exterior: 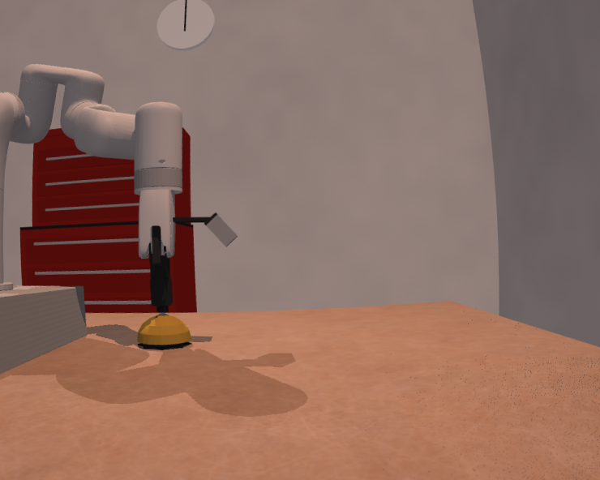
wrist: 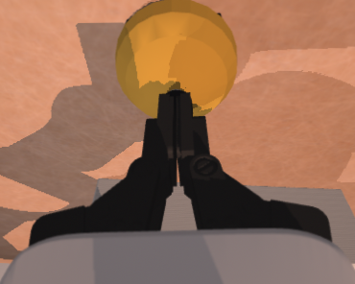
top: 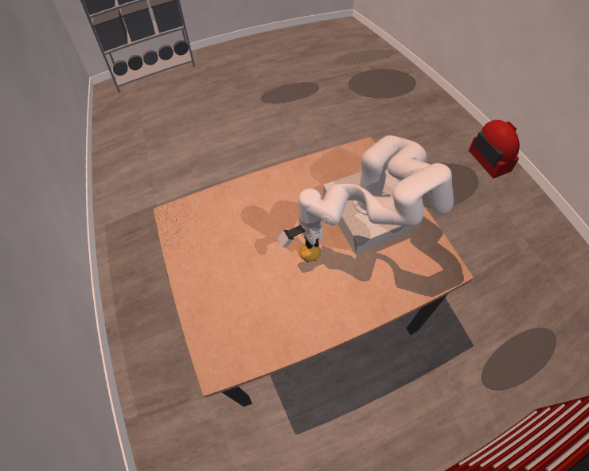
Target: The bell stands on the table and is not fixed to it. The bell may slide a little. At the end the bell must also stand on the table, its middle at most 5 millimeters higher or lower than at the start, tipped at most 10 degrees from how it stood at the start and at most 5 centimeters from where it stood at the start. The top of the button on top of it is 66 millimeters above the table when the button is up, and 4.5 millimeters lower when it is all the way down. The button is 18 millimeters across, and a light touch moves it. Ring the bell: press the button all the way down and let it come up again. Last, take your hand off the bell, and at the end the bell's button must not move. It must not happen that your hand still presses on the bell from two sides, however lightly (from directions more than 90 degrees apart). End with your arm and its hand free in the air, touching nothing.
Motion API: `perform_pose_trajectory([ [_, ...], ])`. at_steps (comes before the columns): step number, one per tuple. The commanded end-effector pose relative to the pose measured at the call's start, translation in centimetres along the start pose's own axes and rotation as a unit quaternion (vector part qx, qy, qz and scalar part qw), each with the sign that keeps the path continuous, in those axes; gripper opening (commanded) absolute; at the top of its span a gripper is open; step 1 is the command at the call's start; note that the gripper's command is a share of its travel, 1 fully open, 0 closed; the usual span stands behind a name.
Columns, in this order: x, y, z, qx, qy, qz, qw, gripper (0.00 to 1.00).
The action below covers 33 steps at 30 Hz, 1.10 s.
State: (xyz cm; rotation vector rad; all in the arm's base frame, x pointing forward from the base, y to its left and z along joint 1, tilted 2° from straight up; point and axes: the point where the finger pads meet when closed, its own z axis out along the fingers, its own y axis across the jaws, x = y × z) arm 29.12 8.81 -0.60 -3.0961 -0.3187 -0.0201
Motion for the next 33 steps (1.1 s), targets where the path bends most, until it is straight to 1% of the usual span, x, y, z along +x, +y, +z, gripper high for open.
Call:
perform_pose_trajectory([
  [1,0.0,-0.1,0.1,-0.001,-0.001,-0.001,1.0,0.0],
  [22,0.0,-0.1,0.0,-0.001,-0.001,-0.001,1.0,0.0],
  [27,0.0,-0.1,-0.5,-0.001,-0.001,-0.001,1.0,0.0],
  [33,0.0,-0.1,-1.8,-0.001,-0.001,-0.001,1.0,0.0],
])
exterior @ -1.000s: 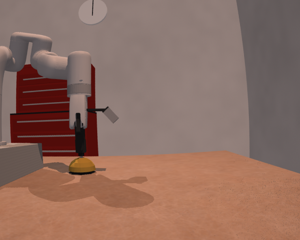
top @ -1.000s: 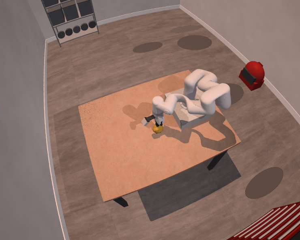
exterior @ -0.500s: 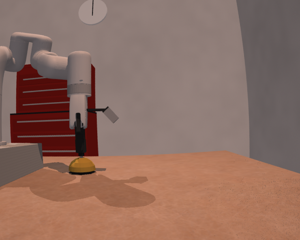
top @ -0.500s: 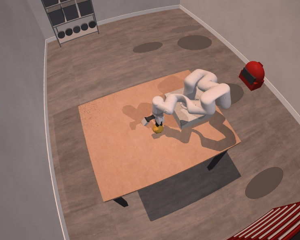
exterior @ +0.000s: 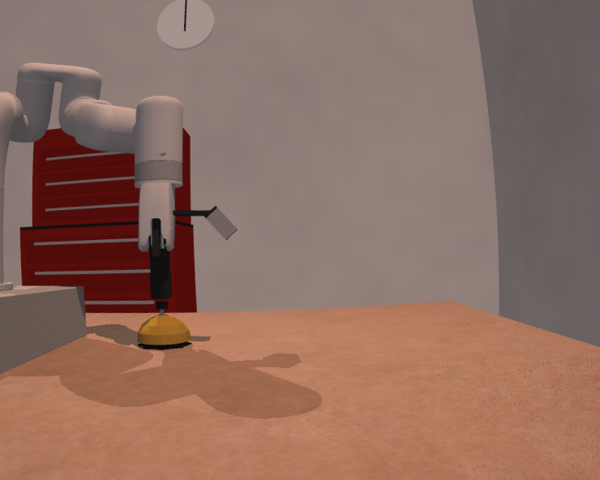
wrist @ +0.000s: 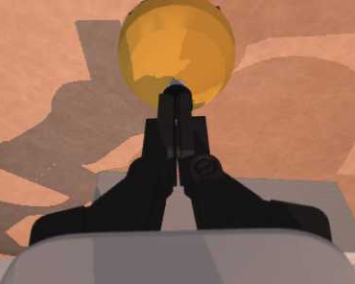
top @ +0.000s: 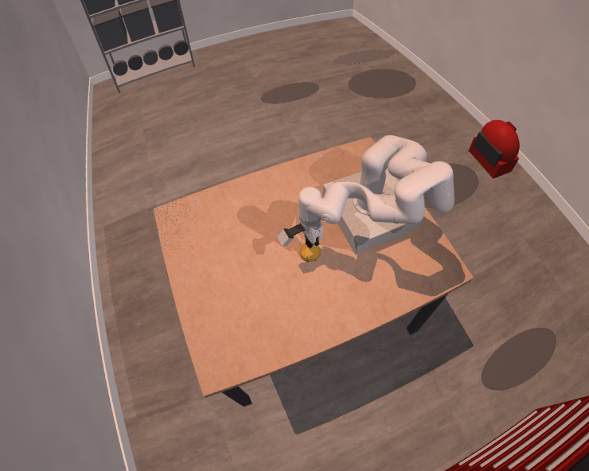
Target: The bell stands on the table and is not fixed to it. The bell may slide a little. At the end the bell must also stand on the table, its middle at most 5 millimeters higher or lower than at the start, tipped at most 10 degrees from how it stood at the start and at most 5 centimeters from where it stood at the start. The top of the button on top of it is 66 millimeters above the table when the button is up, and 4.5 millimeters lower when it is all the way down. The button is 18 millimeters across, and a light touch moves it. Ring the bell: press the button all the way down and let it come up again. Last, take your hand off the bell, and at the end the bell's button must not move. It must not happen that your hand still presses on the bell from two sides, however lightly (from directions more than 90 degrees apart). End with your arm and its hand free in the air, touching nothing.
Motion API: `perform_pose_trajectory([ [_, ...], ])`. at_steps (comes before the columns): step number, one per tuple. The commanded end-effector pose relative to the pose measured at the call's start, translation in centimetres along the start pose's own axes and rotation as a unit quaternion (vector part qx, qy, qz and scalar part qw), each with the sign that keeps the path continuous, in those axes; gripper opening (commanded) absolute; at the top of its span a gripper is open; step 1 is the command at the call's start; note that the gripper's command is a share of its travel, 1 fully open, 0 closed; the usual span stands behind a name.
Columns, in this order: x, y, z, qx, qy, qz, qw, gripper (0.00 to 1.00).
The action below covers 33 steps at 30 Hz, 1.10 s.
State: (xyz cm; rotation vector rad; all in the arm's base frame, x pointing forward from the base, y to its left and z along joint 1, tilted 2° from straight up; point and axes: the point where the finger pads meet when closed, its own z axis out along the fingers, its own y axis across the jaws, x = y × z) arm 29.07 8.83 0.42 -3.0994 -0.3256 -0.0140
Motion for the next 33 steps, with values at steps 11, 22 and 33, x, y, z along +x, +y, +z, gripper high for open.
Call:
perform_pose_trajectory([
  [11,0.0,0.0,-3.3,0.001,0.001,0.001,1.0,0.0],
  [22,0.0,0.0,-5.3,0.001,0.001,0.001,1.0,0.0],
  [33,0.0,0.0,-5.8,0.001,0.001,0.001,1.0,0.0],
])
